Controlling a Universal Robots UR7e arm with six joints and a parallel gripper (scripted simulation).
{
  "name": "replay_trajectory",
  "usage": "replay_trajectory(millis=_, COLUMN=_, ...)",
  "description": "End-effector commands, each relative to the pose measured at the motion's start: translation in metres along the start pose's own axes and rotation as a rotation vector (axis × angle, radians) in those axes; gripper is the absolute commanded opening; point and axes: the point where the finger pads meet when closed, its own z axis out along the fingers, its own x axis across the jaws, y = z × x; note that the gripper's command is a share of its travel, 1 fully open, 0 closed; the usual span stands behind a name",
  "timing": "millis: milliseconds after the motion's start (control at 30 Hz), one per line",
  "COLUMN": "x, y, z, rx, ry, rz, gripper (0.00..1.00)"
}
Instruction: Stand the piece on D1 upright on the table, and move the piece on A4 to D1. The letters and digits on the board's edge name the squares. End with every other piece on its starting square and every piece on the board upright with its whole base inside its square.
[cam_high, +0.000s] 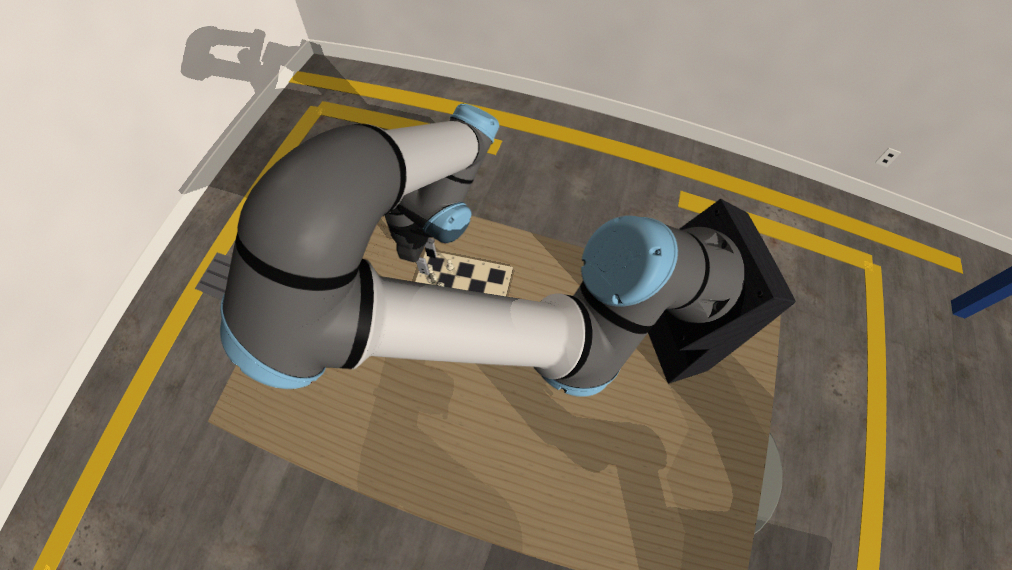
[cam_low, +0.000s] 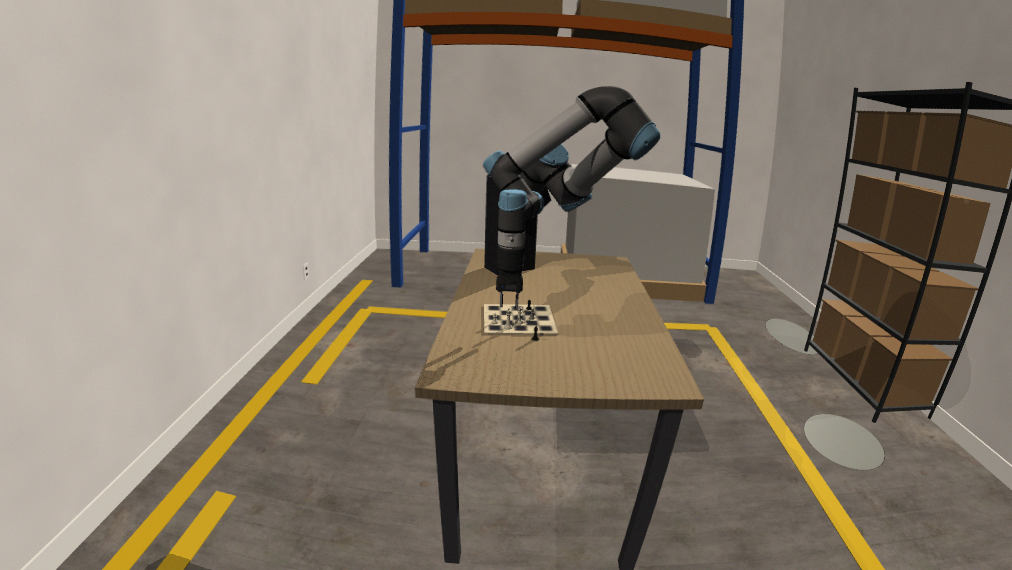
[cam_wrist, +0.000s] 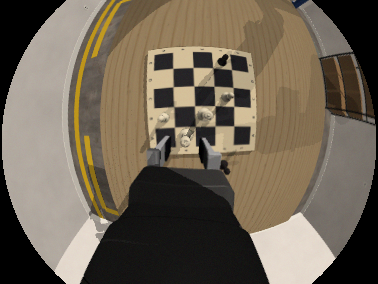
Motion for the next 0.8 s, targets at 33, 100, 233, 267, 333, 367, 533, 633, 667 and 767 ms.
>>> replay_trajectory(millis=33, x=0.000, y=0.000, z=0.006, rx=-0.001, ry=0.000, rz=0.000, gripper=0.79)
replay_trajectory(millis=100, x=0.000, y=0.000, z=0.010, rx=-0.001, ry=0.000, rz=0.000, gripper=0.79)
replay_trajectory(millis=233, x=0.000, y=0.000, z=0.021, rx=-0.001, ry=0.000, rz=0.000, gripper=0.79)
replay_trajectory(millis=267, x=0.000, y=0.000, z=0.023, rx=-0.001, ry=0.000, rz=0.000, gripper=0.79)
replay_trajectory(millis=333, x=0.000, y=0.000, z=0.028, rx=-0.001, ry=0.000, rz=0.000, gripper=0.79)
replay_trajectory(millis=367, x=0.000, y=0.000, z=0.031, rx=-0.001, ry=0.000, rz=0.000, gripper=0.79)
replay_trajectory(millis=533, x=0.000, y=0.000, z=0.036, rx=-0.001, ry=0.000, rz=0.000, gripper=0.79)
replay_trajectory(millis=633, x=0.000, y=0.000, z=0.039, rx=-0.001, ry=0.000, rz=0.000, gripper=0.79)
replay_trajectory(millis=667, x=0.000, y=0.000, z=0.040, rx=-0.001, ry=0.000, rz=0.000, gripper=0.79)
replay_trajectory(millis=767, x=0.000, y=0.000, z=0.040, rx=-0.001, ry=0.000, rz=0.000, gripper=0.79)
